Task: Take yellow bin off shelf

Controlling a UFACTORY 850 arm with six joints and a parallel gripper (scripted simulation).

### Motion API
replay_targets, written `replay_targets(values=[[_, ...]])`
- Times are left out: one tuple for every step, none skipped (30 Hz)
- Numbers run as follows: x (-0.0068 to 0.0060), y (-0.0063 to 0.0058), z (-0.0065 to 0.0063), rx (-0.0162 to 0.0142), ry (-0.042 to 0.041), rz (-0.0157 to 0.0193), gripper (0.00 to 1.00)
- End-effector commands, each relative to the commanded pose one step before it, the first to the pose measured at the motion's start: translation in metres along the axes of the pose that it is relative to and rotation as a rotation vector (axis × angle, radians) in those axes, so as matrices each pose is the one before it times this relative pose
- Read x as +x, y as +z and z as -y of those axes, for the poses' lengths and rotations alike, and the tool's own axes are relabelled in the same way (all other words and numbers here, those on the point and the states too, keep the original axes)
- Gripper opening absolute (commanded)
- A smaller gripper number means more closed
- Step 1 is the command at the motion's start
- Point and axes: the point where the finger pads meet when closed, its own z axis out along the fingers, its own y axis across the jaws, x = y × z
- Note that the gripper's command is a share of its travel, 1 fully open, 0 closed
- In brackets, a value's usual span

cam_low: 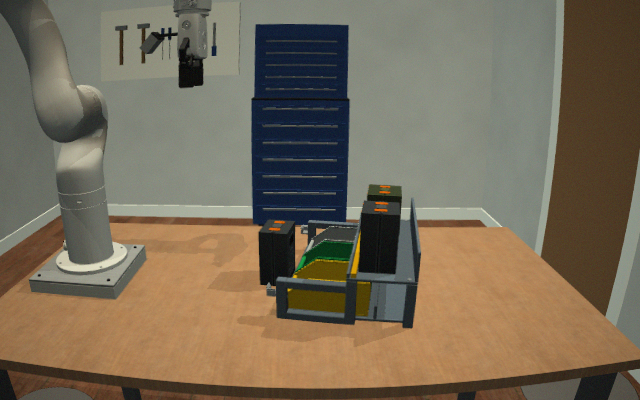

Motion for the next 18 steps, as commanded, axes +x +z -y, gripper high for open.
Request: replay_targets(values=[[-0.00058, 0.00015, 0.00151, -0.00027, 0.00003, 0.00162, 1.00], [-0.00014, 0.00088, 0.00156, -0.00002, -0.00002, 0.00001, 1.00], [-0.00014, 0.00088, 0.00156, -0.00002, -0.00002, 0.00001, 1.00], [-0.00014, 0.00088, 0.00156, -0.00002, -0.00002, 0.00001, 1.00], [-0.00014, 0.00088, 0.00156, -0.00002, -0.00002, 0.00001, 1.00], [0.00000, 0.00000, 0.00000, 0.00000, 0.00000, 0.00000, 1.00], [0.00000, 0.00000, 0.00000, 0.00000, 0.00000, 0.00000, 1.00], [0.00000, 0.00000, 0.00000, 0.00000, 0.00000, 0.00000, 1.00], [0.00000, 0.00000, 0.00000, 0.00000, 0.00000, 0.00000, 1.00], [0.00000, 0.00000, 0.00000, 0.00000, 0.00000, 0.00000, 1.00], [0.00000, 0.00000, 0.00000, 0.00000, 0.00000, 0.00000, 1.00], [0.00000, 0.00000, 0.00000, 0.00000, 0.00000, 0.00000, 1.00], [0.00000, 0.00000, 0.00000, 0.00000, 0.00000, 0.00000, 1.00], [0.00000, 0.00000, 0.00000, 0.00000, 0.00000, 0.00000, 1.00], [0.00000, 0.00000, 0.00000, 0.00000, 0.00000, 0.00000, 1.00], [0.00000, 0.00000, 0.00000, 0.00000, 0.00000, 0.00000, 1.00], [0.00000, 0.00000, 0.00000, 0.00000, 0.00000, 0.00000, 1.00], [-0.00007, 0.00043, 0.00078, 0.00000, -0.00004, 0.00003, 1.00]])
